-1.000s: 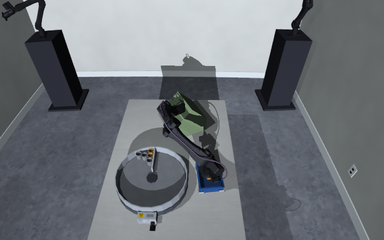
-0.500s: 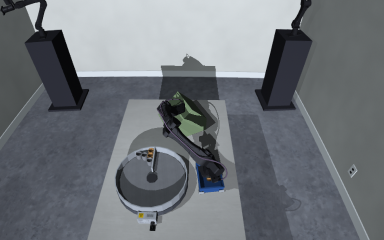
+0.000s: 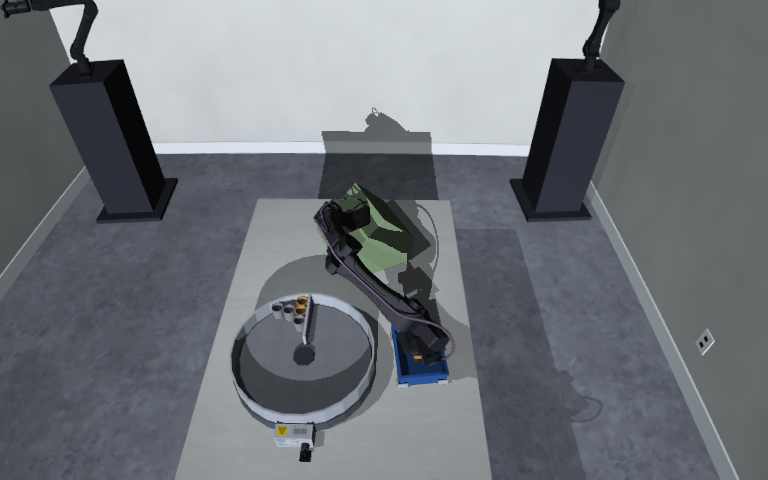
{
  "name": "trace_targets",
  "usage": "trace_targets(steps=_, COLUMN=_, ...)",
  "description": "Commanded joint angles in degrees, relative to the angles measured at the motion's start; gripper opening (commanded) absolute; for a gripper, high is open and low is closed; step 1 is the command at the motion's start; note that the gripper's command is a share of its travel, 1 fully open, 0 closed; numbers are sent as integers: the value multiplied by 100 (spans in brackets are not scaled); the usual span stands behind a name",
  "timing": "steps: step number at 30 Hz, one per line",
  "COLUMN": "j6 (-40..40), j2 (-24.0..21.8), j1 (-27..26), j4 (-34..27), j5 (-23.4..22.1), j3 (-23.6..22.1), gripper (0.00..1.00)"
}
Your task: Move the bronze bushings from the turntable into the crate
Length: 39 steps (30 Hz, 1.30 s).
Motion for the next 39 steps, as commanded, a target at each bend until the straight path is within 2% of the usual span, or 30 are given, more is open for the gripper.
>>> trace_targets(steps=1, j6=26, j2=-217, j1=228, j4=-60, j5=-15, j3=181, gripper=0)
trace_targets(steps=28, j6=26, j2=-217, j1=228, j4=-60, j5=-15, j3=181, gripper=0)
trace_targets(steps=29, j6=26, j2=-217, j1=228, j4=-60, j5=-15, j3=181, gripper=16)
trace_targets(steps=39, j6=24, j2=-217, j1=228, j4=-61, j5=7, j3=182, gripper=16)
